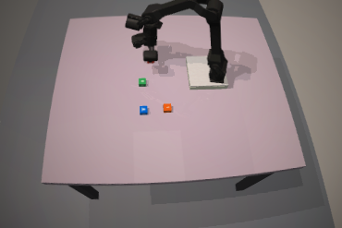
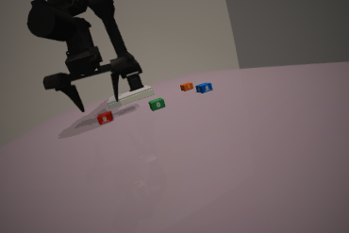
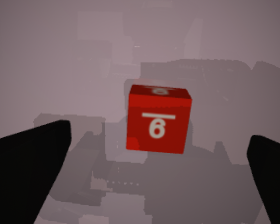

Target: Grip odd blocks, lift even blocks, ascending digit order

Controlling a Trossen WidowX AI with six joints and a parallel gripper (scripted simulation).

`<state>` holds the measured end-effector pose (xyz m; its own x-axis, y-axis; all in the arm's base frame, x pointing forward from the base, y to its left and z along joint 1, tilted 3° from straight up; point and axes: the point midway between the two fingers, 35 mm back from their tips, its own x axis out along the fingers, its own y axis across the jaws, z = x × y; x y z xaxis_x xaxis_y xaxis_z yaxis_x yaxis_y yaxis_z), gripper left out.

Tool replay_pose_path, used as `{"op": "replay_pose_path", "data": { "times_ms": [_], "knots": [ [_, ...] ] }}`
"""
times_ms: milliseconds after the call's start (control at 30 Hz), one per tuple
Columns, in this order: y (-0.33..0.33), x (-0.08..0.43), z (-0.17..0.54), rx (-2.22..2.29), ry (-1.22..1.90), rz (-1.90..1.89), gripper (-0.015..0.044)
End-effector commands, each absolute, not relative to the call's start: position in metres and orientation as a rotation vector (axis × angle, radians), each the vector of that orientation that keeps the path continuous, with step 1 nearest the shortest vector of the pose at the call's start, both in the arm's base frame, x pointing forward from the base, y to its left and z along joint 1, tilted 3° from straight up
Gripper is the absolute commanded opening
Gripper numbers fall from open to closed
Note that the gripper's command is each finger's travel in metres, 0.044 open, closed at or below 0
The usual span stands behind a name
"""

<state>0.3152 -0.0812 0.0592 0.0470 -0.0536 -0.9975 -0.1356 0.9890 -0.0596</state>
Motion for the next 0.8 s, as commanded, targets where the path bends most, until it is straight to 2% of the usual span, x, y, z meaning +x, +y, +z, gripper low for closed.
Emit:
{"op": "replay_pose_path", "data": {
  "times_ms": [0, 200, 367, 533, 767],
  "knots": [
    [-0.078, 0.314, 0.065, -0.150, 1.531, 0.065, 0.0400],
    [0.003, 0.323, 0.079, -0.141, 1.530, 0.074, 0.0400],
    [0.080, 0.312, 0.094, -0.134, 1.532, 0.080, 0.0400],
    [0.151, 0.283, 0.108, -0.131, 1.535, 0.084, 0.0400],
    [0.232, 0.217, 0.127, -0.129, 1.538, 0.085, 0.0400]
  ]
}}
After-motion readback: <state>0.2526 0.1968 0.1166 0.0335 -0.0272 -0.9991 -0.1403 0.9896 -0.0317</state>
